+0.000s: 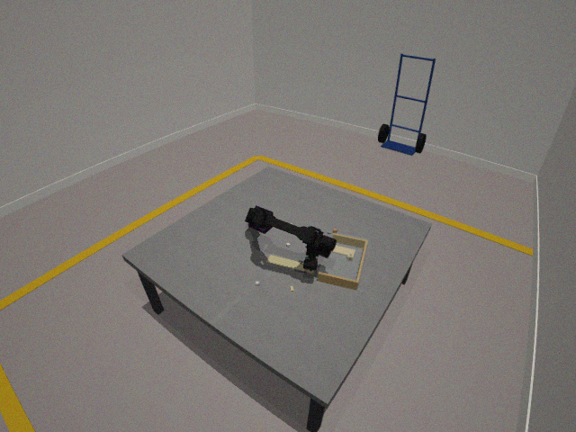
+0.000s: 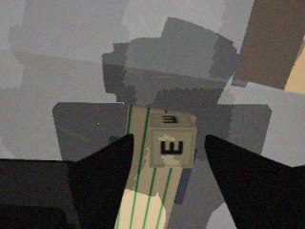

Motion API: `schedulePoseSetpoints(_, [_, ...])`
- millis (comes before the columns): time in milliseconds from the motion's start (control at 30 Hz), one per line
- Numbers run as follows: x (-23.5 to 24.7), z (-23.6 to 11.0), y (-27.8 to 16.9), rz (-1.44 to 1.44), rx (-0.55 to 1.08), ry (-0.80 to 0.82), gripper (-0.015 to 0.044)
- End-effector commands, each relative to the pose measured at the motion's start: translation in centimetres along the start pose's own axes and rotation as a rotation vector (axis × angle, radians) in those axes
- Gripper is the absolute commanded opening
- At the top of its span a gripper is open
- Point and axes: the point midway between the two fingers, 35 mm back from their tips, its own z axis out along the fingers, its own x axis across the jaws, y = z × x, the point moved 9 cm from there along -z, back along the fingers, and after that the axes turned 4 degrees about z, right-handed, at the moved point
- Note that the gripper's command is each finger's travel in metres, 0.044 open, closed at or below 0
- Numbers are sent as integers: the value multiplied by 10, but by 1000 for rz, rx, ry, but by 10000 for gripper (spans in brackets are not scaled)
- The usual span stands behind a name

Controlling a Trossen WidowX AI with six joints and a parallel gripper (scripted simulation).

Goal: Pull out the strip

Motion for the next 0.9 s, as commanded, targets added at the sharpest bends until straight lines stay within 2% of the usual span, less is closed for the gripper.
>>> schedulePoseSetpoints(0, [0, 6, -1, -5, 1, -4, 250])
schedulePoseSetpoints(267, [-1, 16, -1, -4, 1, -5, 250])
schedulePoseSetpoints(367, [0, 14, -1, 0, 1, 0, 171])
schedulePoseSetpoints(667, [0, 14, -1, 0, 1, 0, 111])
schedulePoseSetpoints(800, [1, 12, -3, 0, 1, 0, 6])
schedulePoseSetpoints(867, [6, 6, -8, -1, 1, 1, 0])
